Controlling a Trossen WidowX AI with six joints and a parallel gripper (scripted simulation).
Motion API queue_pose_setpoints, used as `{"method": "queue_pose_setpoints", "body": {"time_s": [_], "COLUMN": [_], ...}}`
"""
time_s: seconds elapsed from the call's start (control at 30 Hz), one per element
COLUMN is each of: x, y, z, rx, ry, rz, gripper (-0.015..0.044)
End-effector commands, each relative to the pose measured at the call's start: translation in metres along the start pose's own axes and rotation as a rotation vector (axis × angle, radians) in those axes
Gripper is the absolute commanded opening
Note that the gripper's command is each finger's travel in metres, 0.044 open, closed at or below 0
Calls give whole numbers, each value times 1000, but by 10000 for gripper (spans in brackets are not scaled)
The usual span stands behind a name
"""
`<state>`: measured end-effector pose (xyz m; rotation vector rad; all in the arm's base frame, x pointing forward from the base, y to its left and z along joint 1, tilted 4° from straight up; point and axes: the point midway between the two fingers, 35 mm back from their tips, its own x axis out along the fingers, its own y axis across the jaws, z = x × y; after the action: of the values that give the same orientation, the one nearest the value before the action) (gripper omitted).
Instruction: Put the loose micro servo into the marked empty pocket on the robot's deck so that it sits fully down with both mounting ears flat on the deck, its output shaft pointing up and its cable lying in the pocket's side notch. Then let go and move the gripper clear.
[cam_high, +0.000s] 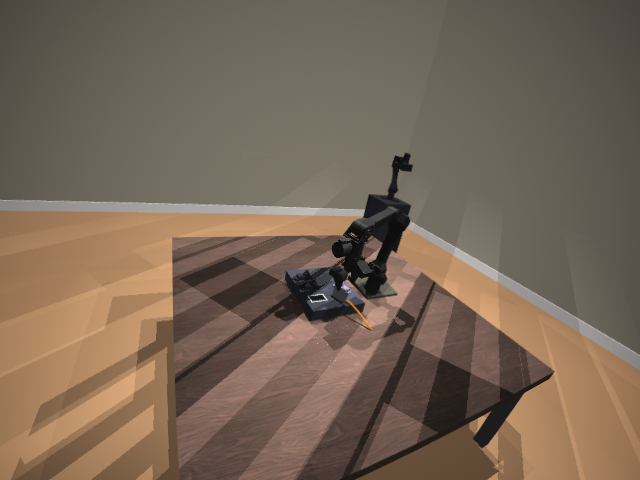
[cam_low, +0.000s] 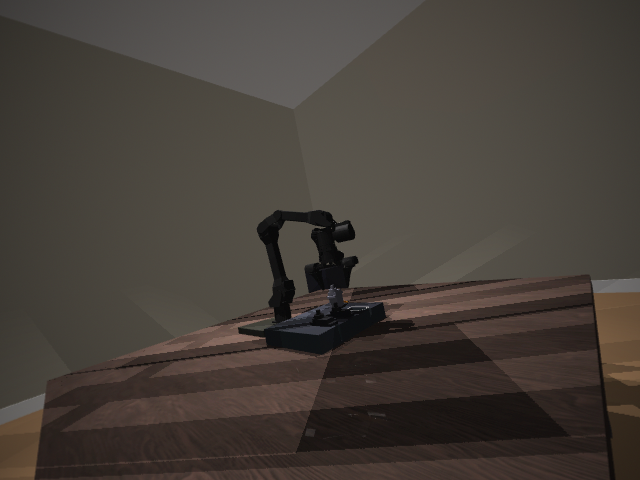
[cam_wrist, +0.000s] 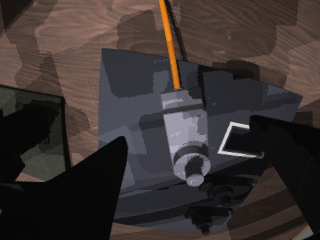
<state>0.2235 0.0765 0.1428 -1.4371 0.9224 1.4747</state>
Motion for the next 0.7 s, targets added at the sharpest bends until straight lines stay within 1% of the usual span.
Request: {"method": "queue_pose_setpoints", "body": {"time_s": [0.0,0.23,0.63,0.67], "x": [6,15,15,15], "y": [0,0,0,0], "z": [0,1,1,1], "rx": [5,5,5,5], "ry": [-3,-3,-3,-3], "rz": [1,1,1,1], "gripper": [440,440,125,118]}}
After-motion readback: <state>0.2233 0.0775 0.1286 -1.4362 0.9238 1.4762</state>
